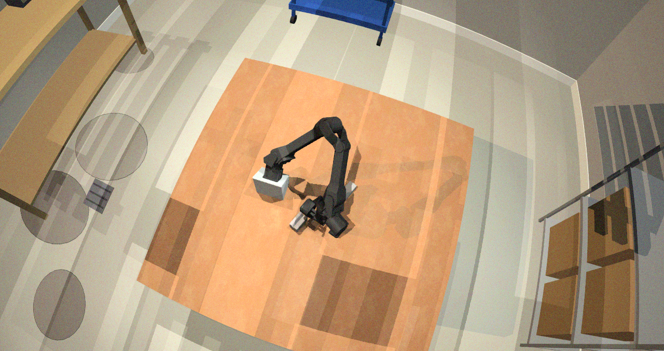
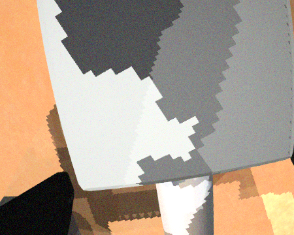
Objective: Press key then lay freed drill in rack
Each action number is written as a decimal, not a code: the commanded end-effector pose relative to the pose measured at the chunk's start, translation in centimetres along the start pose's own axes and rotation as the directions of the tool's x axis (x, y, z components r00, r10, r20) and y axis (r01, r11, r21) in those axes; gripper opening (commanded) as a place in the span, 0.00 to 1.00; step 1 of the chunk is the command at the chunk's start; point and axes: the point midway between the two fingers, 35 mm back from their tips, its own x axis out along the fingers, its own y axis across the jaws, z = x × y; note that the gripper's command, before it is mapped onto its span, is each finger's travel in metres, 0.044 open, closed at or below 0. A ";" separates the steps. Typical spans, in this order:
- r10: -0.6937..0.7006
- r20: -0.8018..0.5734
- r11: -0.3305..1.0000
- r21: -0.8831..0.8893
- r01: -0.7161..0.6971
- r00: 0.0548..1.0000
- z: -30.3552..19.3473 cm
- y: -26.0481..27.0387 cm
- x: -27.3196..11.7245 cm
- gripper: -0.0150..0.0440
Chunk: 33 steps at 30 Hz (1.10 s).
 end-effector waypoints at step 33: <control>0.005 0.007 1.000 0.008 -0.005 1.000 -0.9 0.1 0.0 0.25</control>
